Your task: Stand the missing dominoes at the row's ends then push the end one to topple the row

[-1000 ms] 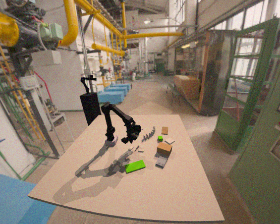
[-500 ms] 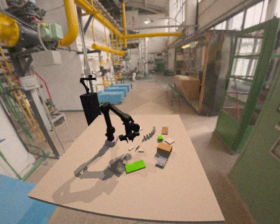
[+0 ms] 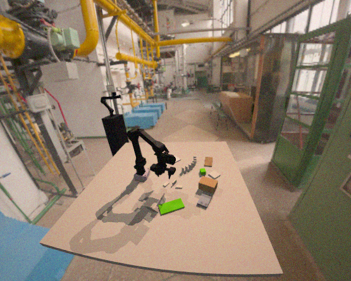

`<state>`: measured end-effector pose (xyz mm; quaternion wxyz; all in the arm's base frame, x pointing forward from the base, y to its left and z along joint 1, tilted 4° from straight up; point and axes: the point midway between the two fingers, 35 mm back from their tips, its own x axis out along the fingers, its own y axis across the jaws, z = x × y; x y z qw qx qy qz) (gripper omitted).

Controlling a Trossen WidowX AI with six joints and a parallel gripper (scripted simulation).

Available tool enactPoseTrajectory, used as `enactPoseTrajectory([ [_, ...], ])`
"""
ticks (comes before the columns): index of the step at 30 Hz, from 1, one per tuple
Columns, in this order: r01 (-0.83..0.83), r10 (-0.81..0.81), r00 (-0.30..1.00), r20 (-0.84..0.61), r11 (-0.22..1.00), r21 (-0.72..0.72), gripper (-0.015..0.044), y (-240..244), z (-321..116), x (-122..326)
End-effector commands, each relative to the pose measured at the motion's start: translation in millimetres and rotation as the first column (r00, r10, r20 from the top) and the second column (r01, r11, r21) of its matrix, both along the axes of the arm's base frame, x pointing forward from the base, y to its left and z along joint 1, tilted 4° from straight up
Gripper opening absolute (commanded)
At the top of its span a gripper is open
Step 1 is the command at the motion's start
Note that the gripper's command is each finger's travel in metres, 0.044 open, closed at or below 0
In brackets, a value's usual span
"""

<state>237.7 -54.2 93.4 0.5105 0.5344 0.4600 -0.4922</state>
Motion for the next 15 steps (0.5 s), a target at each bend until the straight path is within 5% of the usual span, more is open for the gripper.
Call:
enactPoseTrajectory([
  [1,0.314,-0.314,0.949,-0.001,0.949,0.035,0.044,-5.1,1.1,-1.5],
  [15,0.314,-0.314,0.949,-0.001,0.949,0.035,0.044,-5.2,-12.9,1.5],
])
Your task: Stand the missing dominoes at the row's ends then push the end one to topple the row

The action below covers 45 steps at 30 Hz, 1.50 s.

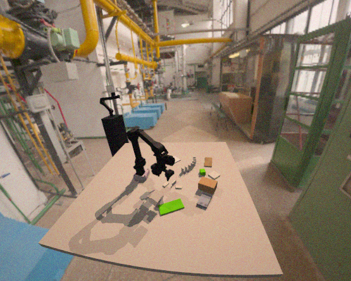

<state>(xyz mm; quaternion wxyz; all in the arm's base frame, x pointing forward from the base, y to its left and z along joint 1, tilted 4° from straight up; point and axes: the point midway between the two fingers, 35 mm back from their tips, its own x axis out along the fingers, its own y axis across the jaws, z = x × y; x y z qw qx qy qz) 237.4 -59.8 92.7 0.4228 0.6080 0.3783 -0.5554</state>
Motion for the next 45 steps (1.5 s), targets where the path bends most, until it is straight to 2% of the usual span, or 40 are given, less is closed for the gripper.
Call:
enactPoseTrajectory([
  [1,0.013,-0.013,1.0,-0.003,1.0,0.005,0.044,0.5,-21.8,3.4],
  [6,0.013,-0.013,1.0,-0.003,1.0,0.006,0.044,2.2,-61.9,5.5],
  [28,0.013,-0.013,1.0,-0.003,1.0,0.005,0.044,0.3,-78.5,6.0],
  [40,0.013,-0.013,1.0,-0.003,1.0,0.005,0.0125,0.3,-78.5,6.0],
  [41,0.013,-0.013,1.0,-0.003,1.0,0.005,0.0107,0.3,-78.5,6.0],
  [45,0.013,-0.013,1.0,-0.003,1.0,0.005,0.0107,0.3,-78.5,6.0],
])
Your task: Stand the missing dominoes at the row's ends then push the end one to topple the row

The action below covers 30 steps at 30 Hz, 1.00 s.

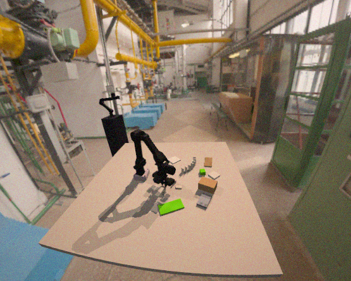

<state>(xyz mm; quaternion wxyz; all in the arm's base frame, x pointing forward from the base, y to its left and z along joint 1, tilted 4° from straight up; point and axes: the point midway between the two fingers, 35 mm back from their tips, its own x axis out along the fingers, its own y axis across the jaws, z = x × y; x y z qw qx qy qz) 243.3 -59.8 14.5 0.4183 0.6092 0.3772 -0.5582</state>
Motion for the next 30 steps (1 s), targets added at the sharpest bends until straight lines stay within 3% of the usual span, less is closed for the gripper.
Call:
enactPoseTrajectory([
  [1,0.003,-0.003,1.0,0.001,1.0,0.002,0.0107,0.3,-0.2,0.1],
  [7,0.003,-0.003,1.0,0.001,1.0,0.002,0.0107,-0.4,8.3,-0.3],
  [13,0.019,-0.019,1.0,0.002,1.0,0.003,0.0107,-5.9,84.7,-4.1],
  [20,0.042,-0.042,0.999,0.002,0.999,0.005,0.0107,-6.7,90.6,-4.2],
  [25,-0.347,0.347,0.938,-0.006,0.937,-0.033,0.0107,-16.7,91.8,0.7],
  [30,-0.725,0.725,0.688,-0.033,0.685,-0.068,0.0107,-28.6,92.8,5.8],
])
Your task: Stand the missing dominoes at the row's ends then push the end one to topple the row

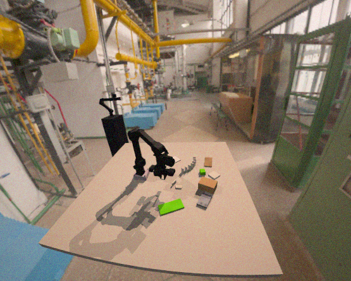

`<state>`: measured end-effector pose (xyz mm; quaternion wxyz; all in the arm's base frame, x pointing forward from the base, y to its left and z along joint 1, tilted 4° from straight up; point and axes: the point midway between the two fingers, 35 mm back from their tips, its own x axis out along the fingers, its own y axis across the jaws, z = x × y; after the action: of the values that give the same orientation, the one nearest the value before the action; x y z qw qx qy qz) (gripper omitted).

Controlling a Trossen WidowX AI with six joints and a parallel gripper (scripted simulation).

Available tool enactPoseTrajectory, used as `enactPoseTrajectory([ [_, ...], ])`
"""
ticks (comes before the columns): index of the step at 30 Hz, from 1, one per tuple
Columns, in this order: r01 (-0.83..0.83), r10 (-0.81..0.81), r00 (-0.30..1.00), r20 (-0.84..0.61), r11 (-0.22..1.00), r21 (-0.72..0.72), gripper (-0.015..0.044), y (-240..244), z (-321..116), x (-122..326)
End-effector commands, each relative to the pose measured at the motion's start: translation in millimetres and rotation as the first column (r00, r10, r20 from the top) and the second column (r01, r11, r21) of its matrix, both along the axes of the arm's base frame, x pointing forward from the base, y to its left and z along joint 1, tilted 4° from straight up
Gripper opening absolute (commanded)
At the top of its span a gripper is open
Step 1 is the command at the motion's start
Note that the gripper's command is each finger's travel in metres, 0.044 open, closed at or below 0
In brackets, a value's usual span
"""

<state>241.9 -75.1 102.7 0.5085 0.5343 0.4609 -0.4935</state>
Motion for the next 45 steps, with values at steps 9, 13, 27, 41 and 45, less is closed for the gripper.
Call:
enactPoseTrajectory([
  [9,-0.895,0.895,0.443,-0.056,0.438,-0.081,0.0107,-31.7,5.4,13.7],
  [13,-0.956,0.956,0.286,-0.072,0.28,-0.086,0.0107,-37.4,5.6,15.4],
  [27,-0.943,0.941,-0.311,-0.131,-0.322,-0.077,0.0107,-53.0,5.7,19.4],
  [41,-0.934,0.932,-0.336,-0.133,-0.348,-0.076,0.0107,-53.6,5.7,19.5],
  [45,-0.934,0.932,-0.336,-0.133,-0.348,-0.076,0.0107,-53.6,5.7,19.5],
])
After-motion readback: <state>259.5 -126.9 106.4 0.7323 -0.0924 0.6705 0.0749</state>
